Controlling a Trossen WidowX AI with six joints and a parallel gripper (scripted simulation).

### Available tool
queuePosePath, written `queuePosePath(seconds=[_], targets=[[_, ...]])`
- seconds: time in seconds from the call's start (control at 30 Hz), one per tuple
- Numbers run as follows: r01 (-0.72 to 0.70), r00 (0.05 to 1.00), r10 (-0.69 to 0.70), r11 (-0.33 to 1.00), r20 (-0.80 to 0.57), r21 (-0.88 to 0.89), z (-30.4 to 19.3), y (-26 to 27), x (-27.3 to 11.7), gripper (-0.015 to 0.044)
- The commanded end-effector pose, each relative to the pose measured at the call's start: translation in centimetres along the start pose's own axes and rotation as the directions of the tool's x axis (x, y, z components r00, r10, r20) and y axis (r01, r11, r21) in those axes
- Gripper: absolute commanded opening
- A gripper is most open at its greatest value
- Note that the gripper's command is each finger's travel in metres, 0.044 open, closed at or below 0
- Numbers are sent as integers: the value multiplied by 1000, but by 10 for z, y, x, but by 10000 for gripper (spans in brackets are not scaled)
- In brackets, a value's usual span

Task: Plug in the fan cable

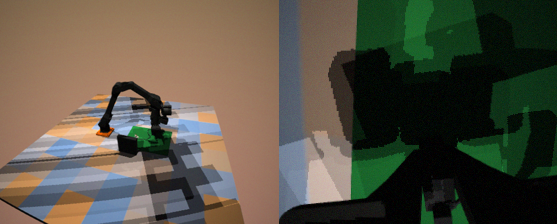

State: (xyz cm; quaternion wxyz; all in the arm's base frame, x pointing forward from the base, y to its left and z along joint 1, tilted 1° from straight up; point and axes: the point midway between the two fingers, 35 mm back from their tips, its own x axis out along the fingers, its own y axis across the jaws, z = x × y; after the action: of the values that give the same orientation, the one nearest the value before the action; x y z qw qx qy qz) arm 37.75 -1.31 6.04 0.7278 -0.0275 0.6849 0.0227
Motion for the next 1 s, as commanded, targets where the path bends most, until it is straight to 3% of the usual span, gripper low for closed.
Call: queuePosePath(seconds=[0.0, 0.1, 0.33, 0.63, 0.97], targets=[[1, 1000, -1, 1000, 0, 1, 1, 0, -24, 0], [3, 1000, -3, 1000, -2, 3, 0, 0, -49, 0], [3, 1000, -3, 1000, -2, -20, -1, 0, -48, 0], [2, 1000, -3, 948, -4, -318, -18, -7, -51, 0], [0, 1000, -4, 785, -6, -620, -39, -14, -53, 0]])
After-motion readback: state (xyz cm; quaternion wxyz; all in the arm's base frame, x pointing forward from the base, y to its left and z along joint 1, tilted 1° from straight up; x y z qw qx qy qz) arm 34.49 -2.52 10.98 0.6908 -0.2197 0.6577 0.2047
